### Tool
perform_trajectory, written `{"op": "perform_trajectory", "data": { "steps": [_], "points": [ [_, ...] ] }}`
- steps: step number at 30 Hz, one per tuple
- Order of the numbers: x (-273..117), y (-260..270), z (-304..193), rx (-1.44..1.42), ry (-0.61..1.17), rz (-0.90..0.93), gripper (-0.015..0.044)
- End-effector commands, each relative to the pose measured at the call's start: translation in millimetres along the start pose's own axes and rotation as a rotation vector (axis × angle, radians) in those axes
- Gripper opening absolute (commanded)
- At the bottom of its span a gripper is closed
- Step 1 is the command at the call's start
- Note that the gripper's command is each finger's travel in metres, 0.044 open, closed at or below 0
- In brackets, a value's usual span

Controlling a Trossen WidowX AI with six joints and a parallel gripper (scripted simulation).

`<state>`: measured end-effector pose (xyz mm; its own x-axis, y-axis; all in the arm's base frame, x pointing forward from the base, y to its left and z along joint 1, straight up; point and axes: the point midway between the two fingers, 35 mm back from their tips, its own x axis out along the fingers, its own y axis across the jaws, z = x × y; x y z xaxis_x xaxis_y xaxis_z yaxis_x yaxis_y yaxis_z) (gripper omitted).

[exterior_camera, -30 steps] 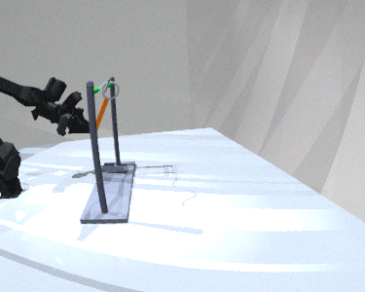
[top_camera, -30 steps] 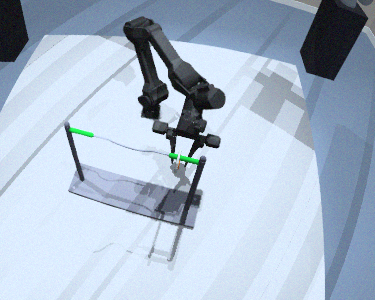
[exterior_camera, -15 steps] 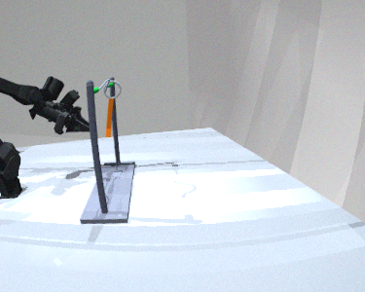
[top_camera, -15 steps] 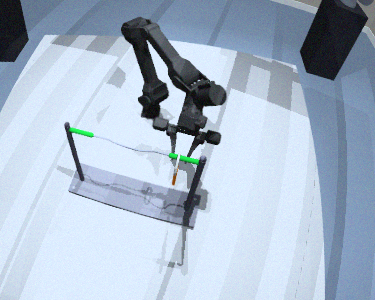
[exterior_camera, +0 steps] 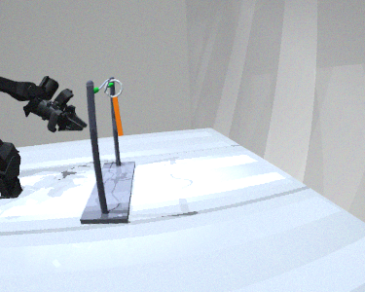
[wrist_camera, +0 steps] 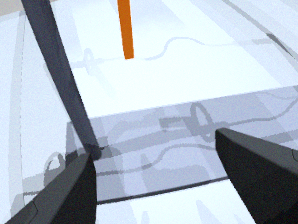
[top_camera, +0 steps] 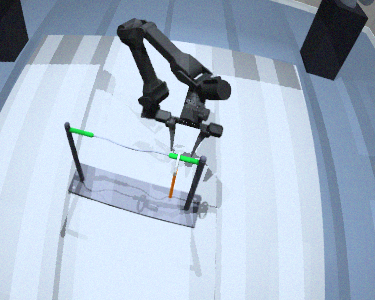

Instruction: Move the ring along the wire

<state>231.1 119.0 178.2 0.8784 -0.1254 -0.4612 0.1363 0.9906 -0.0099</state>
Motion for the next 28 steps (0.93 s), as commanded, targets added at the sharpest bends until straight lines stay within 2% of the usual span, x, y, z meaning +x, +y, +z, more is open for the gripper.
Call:
{"op": "perform_trajectory", "data": {
  "steps": [1, 4, 28],
  "points": [
    [-26.6, -2.7, 5.2, 0.010, -0.021, 0.009, 0.0370],
    [-26.6, -2.7, 5.2, 0.010, -0.021, 0.009, 0.0440],
    [-26.6, -2.7, 5.2, 0.010, -0.021, 0.009, 0.0440]
  ]
}}
